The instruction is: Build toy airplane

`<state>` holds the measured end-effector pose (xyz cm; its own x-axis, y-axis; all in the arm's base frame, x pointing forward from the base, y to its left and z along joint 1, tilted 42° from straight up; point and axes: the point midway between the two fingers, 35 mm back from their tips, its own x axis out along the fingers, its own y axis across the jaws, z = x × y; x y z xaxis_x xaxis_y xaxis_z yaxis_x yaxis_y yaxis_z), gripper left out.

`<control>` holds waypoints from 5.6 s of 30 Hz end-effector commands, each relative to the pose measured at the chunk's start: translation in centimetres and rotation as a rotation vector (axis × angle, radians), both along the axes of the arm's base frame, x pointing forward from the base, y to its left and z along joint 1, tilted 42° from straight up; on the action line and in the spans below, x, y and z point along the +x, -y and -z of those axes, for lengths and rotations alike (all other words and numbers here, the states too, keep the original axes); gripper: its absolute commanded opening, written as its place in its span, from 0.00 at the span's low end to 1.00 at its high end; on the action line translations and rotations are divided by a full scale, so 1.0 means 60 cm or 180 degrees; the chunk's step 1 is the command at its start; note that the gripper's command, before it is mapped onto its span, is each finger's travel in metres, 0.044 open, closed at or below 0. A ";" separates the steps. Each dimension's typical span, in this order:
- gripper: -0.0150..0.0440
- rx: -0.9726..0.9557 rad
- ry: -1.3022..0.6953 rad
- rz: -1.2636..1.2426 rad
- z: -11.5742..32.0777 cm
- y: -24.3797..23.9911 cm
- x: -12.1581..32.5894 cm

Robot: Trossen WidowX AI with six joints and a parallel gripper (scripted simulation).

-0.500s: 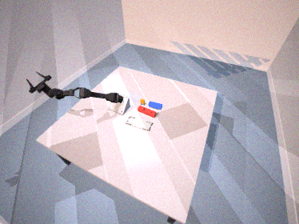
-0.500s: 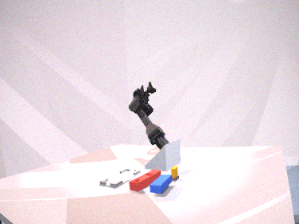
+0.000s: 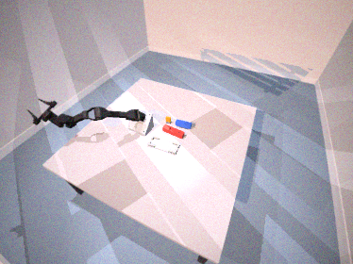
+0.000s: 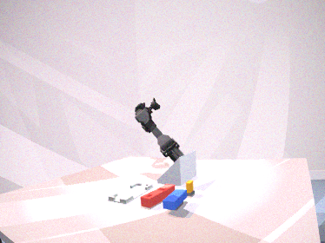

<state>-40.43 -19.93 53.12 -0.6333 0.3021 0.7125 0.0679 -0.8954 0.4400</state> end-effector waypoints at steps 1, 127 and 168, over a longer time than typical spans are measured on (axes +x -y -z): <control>1.00 0.0144 0.0160 -0.0519 0.010 0.098 0.037; 1.00 0.8451 -0.2311 -0.2706 0.945 -0.416 1.130; 0.52 0.8443 -0.2312 -0.2703 0.997 -0.368 1.135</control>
